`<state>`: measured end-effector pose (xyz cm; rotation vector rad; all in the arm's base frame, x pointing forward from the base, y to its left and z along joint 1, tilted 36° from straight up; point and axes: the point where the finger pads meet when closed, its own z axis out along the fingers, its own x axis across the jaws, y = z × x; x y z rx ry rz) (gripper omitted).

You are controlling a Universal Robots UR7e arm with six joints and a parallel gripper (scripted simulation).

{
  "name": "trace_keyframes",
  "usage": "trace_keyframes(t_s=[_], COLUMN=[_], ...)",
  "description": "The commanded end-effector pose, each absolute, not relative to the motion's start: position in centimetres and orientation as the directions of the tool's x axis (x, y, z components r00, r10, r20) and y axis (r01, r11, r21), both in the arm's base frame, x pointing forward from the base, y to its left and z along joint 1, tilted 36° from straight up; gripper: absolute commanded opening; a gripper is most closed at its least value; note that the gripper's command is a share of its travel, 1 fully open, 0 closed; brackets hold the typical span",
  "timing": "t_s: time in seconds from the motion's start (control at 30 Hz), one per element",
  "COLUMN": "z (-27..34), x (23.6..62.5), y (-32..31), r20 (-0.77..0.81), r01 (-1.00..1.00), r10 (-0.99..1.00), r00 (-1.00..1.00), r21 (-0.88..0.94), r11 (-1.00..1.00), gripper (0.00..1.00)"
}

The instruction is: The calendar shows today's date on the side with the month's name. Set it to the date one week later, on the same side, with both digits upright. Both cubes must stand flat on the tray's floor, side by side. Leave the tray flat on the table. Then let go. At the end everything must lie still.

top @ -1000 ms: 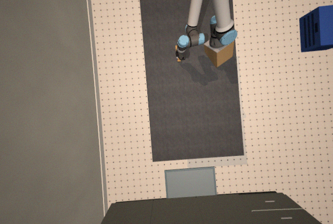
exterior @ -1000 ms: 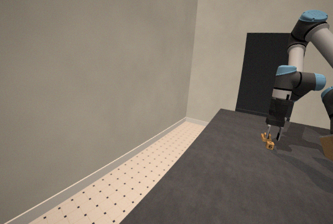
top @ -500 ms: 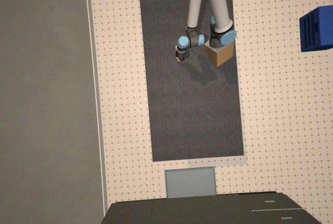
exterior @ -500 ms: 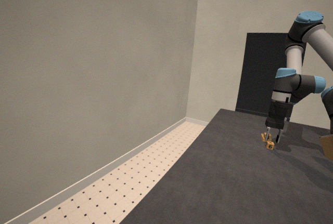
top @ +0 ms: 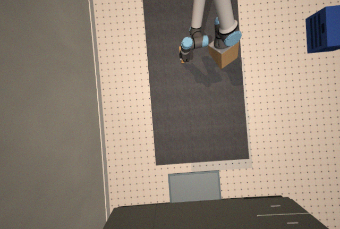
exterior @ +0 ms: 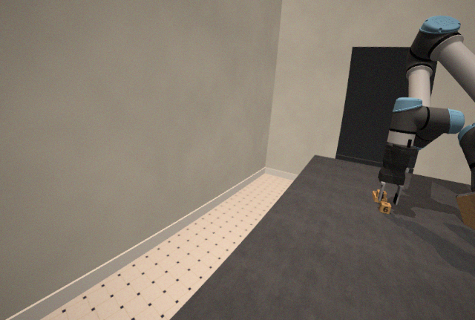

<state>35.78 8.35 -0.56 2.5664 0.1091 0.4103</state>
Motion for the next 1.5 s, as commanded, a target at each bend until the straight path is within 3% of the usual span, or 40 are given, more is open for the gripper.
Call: trace_keyframes(t_s=[0.0,1.47], z=[-0.5,-2.2], x=[35.8,36.5], y=[8.4,7.3], r20=[0.268,0.268], r01=[-0.004,-0.004], r10=[0.158,0.158], r00=[0.95,0.95], r21=[0.52,0.52], r11=[-0.854,-0.854], gripper=[0.87,0.87])
